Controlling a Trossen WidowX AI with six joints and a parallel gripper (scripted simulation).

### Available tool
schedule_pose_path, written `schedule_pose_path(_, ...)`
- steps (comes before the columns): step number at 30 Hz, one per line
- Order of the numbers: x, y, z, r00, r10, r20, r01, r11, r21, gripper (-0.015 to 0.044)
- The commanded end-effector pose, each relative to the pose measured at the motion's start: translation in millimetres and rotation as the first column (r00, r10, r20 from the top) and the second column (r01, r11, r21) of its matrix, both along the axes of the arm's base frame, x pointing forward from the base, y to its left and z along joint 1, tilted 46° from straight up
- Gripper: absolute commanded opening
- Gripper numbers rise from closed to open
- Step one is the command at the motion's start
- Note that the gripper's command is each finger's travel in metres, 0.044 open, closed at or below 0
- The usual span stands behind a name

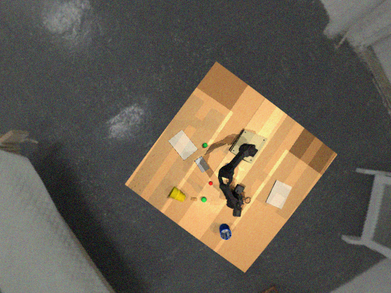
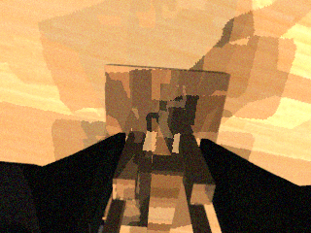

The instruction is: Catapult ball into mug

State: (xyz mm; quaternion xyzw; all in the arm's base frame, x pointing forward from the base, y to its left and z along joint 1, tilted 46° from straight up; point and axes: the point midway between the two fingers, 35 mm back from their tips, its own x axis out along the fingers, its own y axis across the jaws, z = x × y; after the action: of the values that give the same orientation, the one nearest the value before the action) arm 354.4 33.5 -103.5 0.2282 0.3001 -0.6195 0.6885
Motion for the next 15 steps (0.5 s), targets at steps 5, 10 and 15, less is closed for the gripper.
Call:
schedule_pose_path(5, 2.5, -6.7, -7.8, 1.000, 0.012, 0.004, -0.012, 1.000, 0.002, 0.0000)
schedule_pose_path(10, 2.8, -12.7, -13.4, 1.000, 0.012, 0.004, -0.012, 1.000, 0.001, 0.0000)
schedule_pose_path(15, 1.3, -14.1, -13.3, 1.000, 0.000, 0.001, 0.000, 1.000, -0.001, 0.0000)
